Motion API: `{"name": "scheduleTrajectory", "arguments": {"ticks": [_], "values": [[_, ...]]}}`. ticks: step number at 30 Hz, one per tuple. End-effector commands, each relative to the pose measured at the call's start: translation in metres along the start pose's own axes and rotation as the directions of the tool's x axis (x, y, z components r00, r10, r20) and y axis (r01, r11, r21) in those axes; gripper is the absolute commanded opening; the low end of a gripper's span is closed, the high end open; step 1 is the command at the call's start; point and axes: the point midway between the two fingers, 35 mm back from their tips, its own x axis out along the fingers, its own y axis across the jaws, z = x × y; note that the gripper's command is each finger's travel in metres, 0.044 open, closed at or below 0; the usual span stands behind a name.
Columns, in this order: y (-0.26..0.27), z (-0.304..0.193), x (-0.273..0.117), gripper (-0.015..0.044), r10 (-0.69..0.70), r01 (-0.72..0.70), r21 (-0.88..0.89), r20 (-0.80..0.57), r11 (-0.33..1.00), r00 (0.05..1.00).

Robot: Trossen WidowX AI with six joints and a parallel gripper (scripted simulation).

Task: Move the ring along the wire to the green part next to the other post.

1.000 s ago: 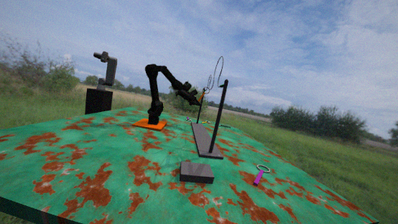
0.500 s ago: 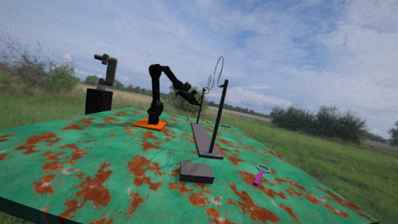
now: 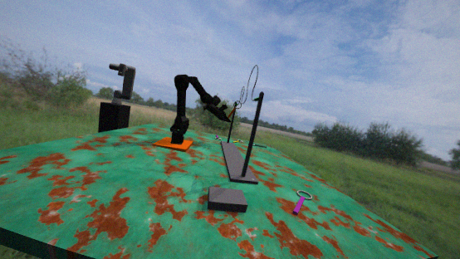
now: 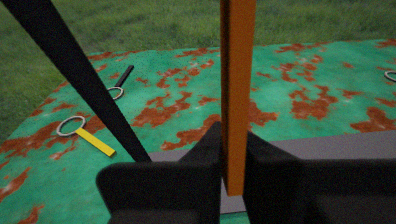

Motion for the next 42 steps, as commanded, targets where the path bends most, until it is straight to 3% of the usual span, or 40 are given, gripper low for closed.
{"name": "scheduleTrajectory", "arguments": {"ticks": [1,42], "values": [[0.004,0.001,-0.001,-0.015,-0.002,0.002,0.006,0.003,1.0,1.0],[0.031,-0.016,0.003,-0.015,0.0,0.0,0.01,0.004,1.0,1.0]]}}
